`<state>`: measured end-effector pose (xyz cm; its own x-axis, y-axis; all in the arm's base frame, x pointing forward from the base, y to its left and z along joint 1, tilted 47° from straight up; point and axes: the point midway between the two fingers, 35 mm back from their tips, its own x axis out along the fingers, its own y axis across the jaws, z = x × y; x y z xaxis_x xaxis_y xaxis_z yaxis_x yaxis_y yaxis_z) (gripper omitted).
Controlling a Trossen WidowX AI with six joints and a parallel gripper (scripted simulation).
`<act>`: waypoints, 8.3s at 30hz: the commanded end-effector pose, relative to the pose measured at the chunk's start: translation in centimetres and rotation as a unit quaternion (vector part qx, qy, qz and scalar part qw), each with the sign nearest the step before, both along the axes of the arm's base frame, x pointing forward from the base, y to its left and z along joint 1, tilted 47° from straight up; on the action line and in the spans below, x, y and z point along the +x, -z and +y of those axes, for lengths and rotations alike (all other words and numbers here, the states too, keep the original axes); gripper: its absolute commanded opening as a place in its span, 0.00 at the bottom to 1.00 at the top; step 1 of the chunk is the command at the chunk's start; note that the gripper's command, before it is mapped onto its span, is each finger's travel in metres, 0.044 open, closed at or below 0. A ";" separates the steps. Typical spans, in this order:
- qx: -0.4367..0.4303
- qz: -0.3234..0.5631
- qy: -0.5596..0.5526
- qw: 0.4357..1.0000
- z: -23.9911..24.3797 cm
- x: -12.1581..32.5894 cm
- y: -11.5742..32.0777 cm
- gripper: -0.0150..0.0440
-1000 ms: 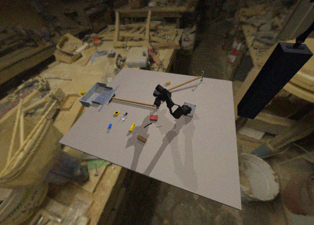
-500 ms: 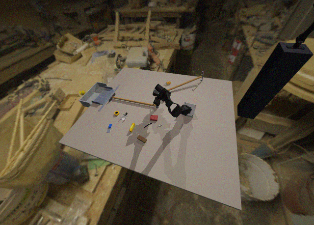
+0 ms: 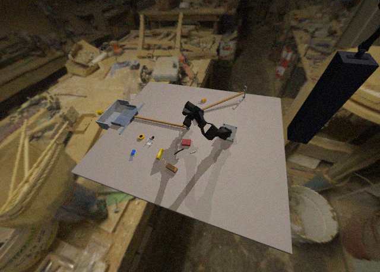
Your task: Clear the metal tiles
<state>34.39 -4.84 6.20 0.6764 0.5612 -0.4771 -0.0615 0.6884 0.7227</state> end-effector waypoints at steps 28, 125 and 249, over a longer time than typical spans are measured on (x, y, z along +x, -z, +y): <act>-0.002 -0.006 0.007 1.000 0.2 4.4 -1.0 0.25; -0.002 -0.009 0.007 1.000 0.5 16.9 -2.8 0.25; -0.004 -0.005 0.007 1.000 -0.7 5.7 -2.3 0.25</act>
<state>40.70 -5.41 8.36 0.6822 0.5514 -0.4801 -0.0522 0.6917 0.7203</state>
